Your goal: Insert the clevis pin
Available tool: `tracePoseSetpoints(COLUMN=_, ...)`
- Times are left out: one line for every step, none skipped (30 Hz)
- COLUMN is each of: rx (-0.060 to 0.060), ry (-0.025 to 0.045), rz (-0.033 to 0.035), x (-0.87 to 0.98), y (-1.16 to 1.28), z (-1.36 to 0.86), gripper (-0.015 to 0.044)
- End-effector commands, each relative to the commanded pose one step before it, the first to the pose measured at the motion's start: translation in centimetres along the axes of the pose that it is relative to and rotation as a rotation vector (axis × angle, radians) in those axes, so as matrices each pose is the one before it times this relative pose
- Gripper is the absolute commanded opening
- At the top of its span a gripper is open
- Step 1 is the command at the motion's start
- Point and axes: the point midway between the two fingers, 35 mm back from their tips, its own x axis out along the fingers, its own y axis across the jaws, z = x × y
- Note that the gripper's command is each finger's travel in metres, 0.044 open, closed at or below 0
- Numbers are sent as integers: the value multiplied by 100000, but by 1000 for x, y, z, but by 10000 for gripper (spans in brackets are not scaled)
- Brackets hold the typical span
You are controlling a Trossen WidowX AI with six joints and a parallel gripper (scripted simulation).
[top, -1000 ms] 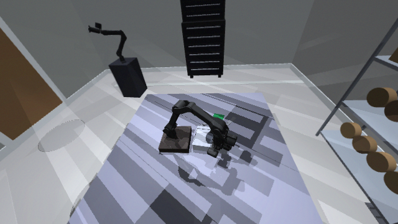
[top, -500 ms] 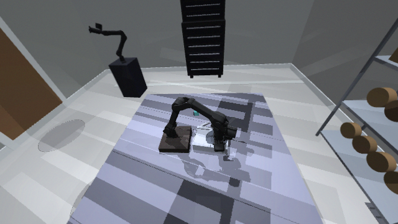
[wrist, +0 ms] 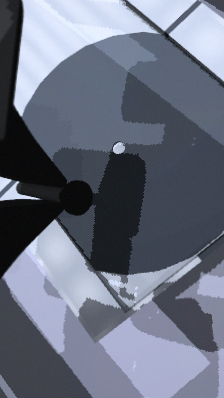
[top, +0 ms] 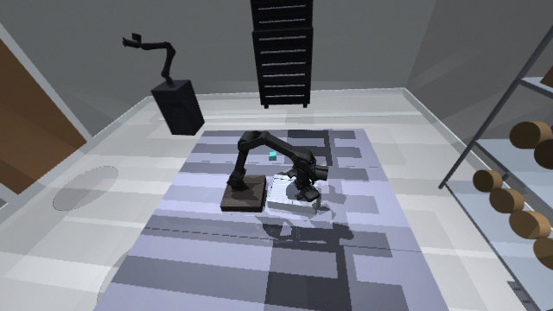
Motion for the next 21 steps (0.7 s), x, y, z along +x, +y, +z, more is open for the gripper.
tracePoseSetpoints(rx=-11959, ry=721, rz=-1385, x=-114, y=723, z=228, gripper=0)
tracePoseSetpoints(rx=-3438, ry=203, rz=-297, x=-18, y=175, z=120, gripper=0)
tracePoseSetpoints(rx=-3437, ry=209, rz=-292, x=-19, y=171, z=124, gripper=0)
tracePoseSetpoints(rx=-3437, ry=215, rz=-288, x=-19, y=167, z=129, gripper=0)
tracePoseSetpoints(rx=-3437, ry=220, rz=-283, x=-20, y=163, z=133, gripper=0)
tracePoseSetpoints(rx=-3436, ry=226, rz=-278, x=-21, y=159, z=137, gripper=0)
tracePoseSetpoints(rx=-3436, ry=232, rz=-274, x=-21, y=155, z=141, gripper=0)
tracePoseSetpoints(rx=-3436, ry=237, rz=-269, x=-22, y=150, z=145, gripper=0)
tracePoseSetpoints(rx=-3435, ry=242, rz=-264, x=-23, y=146, z=149, gripper=0)
tracePoseSetpoints(rx=-3435, ry=248, rz=-259, x=-23, y=141, z=153, gripper=0)
tracePoseSetpoints(rx=-3435, ry=253, rz=-254, x=-24, y=136, z=156, gripper=0)
tracePoseSetpoints(rx=-3434, ry=258, rz=-248, x=-25, y=132, z=159, gripper=0)
tracePoseSetpoints(rx=-3434, ry=263, rz=-243, x=-25, y=127, z=162, gripper=0)
tracePoseSetpoints(rx=-3433, ry=268, rz=-238, x=-26, y=122, z=166, gripper=0)
tracePoseSetpoints(rx=-3433, ry=273, rz=-232, x=-27, y=117, z=168, gripper=0)
tracePoseSetpoints(rx=-3432, ry=277, rz=-226, x=-27, y=112, z=171, gripper=0)
tracePoseSetpoints(rx=-3432, ry=282, rz=-221, x=-28, y=107, z=174, gripper=0)
tracePoseSetpoints(rx=-3432, ry=286, rz=-215, x=-28, y=102, z=176, gripper=0)
tracePoseSetpoints(rx=-3432, ry=291, rz=-209, x=-29, y=96, z=179, gripper=0)
tracePoseSetpoints(rx=-3431, ry=295, rz=-203, x=-30, y=91, z=181, gripper=0)
tracePoseSetpoints(rx=-3430, ry=299, rz=-197, x=-30, y=86, z=183, gripper=0)
